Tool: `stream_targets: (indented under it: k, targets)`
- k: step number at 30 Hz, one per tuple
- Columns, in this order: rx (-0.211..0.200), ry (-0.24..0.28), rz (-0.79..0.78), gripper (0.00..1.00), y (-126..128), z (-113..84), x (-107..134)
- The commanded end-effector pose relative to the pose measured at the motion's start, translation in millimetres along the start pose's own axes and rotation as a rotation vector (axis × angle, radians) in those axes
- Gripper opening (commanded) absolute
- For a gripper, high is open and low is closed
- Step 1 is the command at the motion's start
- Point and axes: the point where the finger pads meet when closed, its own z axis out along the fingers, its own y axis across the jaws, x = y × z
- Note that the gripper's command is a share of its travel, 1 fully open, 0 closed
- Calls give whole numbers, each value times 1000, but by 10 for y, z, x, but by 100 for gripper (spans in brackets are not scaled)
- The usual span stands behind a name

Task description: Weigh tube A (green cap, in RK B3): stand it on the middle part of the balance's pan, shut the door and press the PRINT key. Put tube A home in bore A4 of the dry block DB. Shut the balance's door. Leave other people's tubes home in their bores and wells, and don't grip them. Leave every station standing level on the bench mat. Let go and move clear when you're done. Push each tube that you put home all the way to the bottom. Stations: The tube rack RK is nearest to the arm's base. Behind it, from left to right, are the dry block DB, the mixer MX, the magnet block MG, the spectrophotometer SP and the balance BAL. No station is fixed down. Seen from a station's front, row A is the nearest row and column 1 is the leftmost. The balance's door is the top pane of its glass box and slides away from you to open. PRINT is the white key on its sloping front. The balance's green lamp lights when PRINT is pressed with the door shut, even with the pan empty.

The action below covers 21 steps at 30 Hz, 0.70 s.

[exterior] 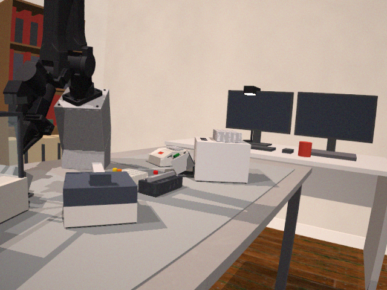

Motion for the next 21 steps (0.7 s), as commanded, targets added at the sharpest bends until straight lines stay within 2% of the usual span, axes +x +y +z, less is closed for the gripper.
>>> stream_targets:
  k: [1,8,12,13,21]
  targets:
    - [-8,-6,7,0,44,70,-6]
    - [-8,-6,7,0,44,153,-3]
    - [-6,15,8,0,39,131,72]
    - [0,2,3,0,6,116,25]
    - [0,2,3,0,6,116,25]
